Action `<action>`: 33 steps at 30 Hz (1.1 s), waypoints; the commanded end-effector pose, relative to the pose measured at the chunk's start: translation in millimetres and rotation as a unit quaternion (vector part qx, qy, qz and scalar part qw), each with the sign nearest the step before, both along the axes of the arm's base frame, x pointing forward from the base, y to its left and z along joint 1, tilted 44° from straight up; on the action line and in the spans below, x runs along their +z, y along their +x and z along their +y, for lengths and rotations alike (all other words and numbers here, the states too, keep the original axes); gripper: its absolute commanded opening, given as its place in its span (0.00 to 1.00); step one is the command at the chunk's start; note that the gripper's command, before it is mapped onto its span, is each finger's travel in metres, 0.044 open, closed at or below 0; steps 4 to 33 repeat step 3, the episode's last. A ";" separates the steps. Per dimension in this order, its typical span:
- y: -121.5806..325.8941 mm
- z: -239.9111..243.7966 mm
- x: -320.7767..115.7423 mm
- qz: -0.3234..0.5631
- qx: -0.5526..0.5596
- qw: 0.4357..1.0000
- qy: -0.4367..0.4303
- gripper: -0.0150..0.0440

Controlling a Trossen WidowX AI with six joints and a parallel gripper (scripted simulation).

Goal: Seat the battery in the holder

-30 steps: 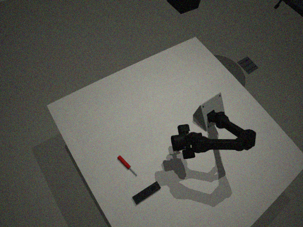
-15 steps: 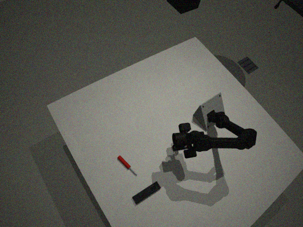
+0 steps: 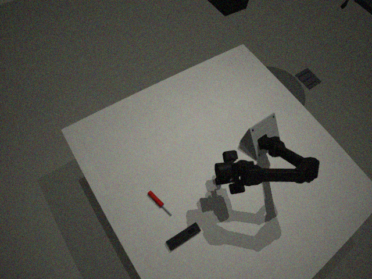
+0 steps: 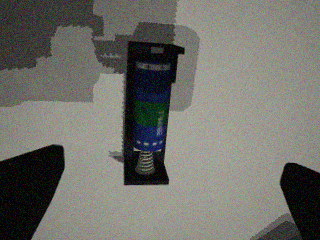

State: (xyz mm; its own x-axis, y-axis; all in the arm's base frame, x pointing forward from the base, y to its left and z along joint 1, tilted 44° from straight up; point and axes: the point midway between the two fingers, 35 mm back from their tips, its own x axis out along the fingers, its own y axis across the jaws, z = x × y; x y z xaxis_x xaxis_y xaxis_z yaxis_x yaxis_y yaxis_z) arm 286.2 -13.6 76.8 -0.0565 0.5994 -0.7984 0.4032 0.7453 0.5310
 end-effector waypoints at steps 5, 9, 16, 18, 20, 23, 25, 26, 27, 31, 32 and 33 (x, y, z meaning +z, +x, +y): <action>-0.3 -0.6 0.0 0.000 0.002 1.000 -0.001 1.00; -0.3 -0.6 0.0 0.000 0.002 1.000 -0.001 1.00; -0.3 -0.6 0.0 0.000 0.002 1.000 -0.001 1.00; -0.3 -0.6 0.0 0.000 0.002 1.000 -0.001 1.00; -0.3 -0.6 0.0 0.000 0.002 1.000 -0.001 1.00; -0.3 -0.6 0.0 0.000 0.002 1.000 -0.001 1.00; -0.3 -0.6 0.0 0.000 0.002 1.000 -0.001 1.00; -0.3 -0.6 0.0 0.000 0.002 1.000 -0.001 1.00; -0.3 -0.6 0.0 0.000 0.002 1.000 -0.001 1.00; -0.3 -0.6 0.0 0.000 0.002 1.000 -0.001 1.00; -0.3 -0.6 0.0 0.000 0.002 1.000 -0.001 1.00; -0.3 -0.6 0.0 0.000 0.002 1.000 -0.001 1.00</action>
